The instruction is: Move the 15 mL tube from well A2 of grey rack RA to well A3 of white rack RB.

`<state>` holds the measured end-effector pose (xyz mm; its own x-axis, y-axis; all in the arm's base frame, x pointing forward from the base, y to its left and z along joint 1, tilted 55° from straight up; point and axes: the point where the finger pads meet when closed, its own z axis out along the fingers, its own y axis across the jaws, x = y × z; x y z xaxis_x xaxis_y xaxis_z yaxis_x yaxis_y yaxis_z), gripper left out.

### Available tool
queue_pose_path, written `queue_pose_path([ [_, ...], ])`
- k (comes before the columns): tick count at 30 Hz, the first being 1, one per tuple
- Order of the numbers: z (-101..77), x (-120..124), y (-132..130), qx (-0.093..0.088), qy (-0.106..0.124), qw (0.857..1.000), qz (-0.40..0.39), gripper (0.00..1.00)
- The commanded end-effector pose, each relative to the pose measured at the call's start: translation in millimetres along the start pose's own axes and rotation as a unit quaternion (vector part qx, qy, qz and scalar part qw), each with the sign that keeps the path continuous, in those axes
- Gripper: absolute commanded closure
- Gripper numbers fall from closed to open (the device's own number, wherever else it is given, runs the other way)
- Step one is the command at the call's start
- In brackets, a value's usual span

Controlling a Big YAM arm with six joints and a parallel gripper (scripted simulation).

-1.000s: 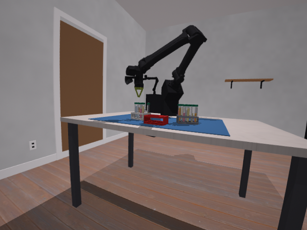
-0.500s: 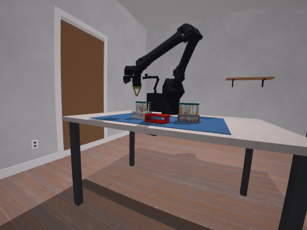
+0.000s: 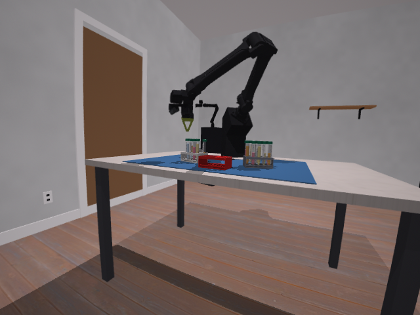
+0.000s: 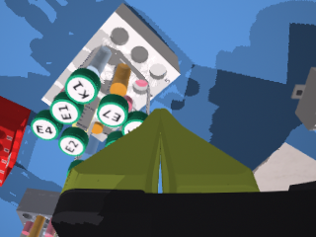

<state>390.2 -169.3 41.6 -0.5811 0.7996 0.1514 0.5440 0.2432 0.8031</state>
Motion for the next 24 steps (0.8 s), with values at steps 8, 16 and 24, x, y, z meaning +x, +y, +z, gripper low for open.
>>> queue_pose_path([
  [8,3.9,-0.1,5.2,0.001,0.006,1.000,-0.008,1.00],
  [16,3.9,-0.1,5.2,0.001,0.006,1.000,-0.008,1.00],
  [24,-9.0,-21.5,-18.2,-0.003,-0.011,1.000,-0.002,1.00],
])
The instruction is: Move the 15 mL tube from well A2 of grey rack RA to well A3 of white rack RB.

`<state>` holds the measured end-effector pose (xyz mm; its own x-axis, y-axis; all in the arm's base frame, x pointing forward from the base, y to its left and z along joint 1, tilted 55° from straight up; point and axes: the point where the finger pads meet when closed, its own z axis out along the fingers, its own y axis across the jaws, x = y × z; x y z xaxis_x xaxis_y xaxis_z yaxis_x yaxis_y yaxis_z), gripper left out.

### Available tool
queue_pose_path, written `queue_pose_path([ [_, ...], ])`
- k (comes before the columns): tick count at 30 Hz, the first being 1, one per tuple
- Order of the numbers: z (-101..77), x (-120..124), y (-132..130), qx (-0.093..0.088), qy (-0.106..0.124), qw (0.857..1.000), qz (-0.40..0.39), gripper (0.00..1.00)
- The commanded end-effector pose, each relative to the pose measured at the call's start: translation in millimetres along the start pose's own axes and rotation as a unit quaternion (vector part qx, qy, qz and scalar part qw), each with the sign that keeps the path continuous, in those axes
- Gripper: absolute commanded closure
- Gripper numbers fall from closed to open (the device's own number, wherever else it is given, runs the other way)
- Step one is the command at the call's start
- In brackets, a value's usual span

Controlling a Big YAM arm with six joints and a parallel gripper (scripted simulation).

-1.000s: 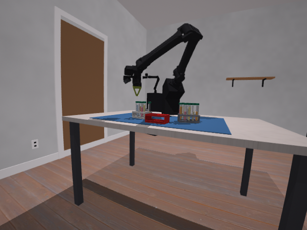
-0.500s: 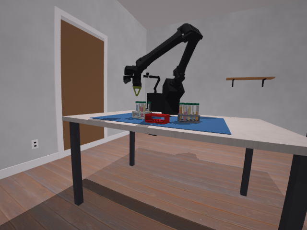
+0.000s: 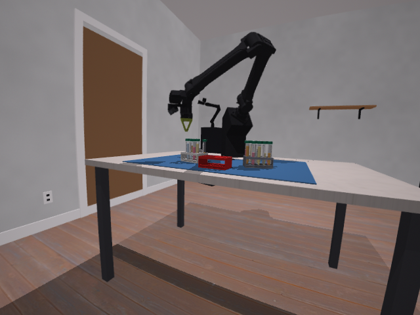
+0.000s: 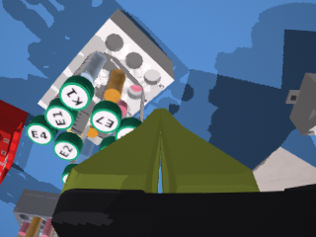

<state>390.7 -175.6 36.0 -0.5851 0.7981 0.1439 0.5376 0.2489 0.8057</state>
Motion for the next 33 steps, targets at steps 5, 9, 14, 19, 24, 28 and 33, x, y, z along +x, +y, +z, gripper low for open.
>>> queue_pose_path([
  [5,-9.3,-23.4,-31.4,-0.002,-0.010,1.000,0.003,1.00],
  [9,3.5,-19.8,-31.0,0.001,0.005,1.000,-0.010,1.00],
  [14,-9.7,-34.7,-58.1,-0.001,-0.011,1.000,0.003,1.00],
  [19,-2.0,-26.2,-74.1,0.001,0.002,1.000,0.009,1.00],
  [24,-1.4,-31.7,-55.3,0.001,-0.002,1.000,-0.019,1.00],
  [28,5.8,-26.3,-66.9,0.002,0.008,1.000,-0.002,1.00],
  [33,4.7,-26.9,-65.1,0.002,0.007,1.000,-0.004,1.00],
])
